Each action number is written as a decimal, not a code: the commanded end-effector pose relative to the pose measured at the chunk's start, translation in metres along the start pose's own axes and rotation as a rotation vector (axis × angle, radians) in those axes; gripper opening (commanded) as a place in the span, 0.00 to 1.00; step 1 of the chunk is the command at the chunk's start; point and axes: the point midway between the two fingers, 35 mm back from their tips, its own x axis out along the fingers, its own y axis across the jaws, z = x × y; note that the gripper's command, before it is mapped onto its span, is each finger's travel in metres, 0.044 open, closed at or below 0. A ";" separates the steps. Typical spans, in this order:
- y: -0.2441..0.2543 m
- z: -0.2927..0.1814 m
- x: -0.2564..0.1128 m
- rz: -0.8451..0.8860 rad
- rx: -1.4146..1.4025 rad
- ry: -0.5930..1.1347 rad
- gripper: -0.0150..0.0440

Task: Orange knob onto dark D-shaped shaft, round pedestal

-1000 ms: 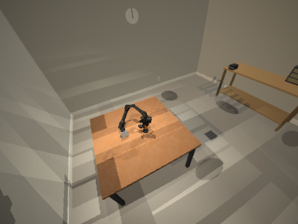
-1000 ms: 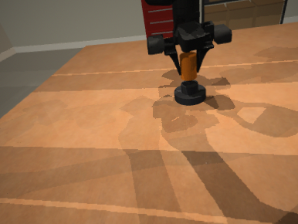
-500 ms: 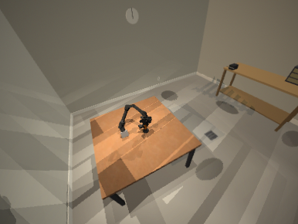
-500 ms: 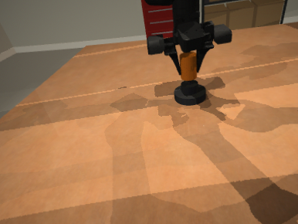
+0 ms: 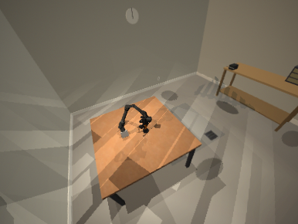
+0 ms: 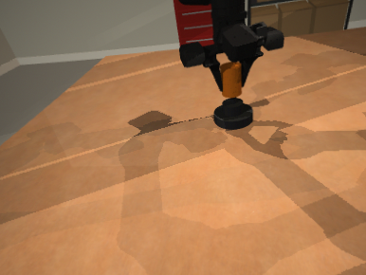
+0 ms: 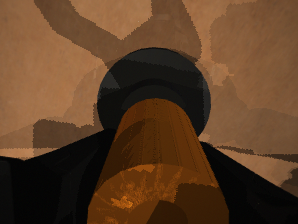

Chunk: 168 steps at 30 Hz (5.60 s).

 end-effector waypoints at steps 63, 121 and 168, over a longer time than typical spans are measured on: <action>0.000 0.000 0.003 0.000 -0.278 0.001 0.25; -0.001 -0.001 0.002 -0.001 1.503 0.001 0.25; 0.000 0.001 0.003 -0.002 2.026 0.001 0.25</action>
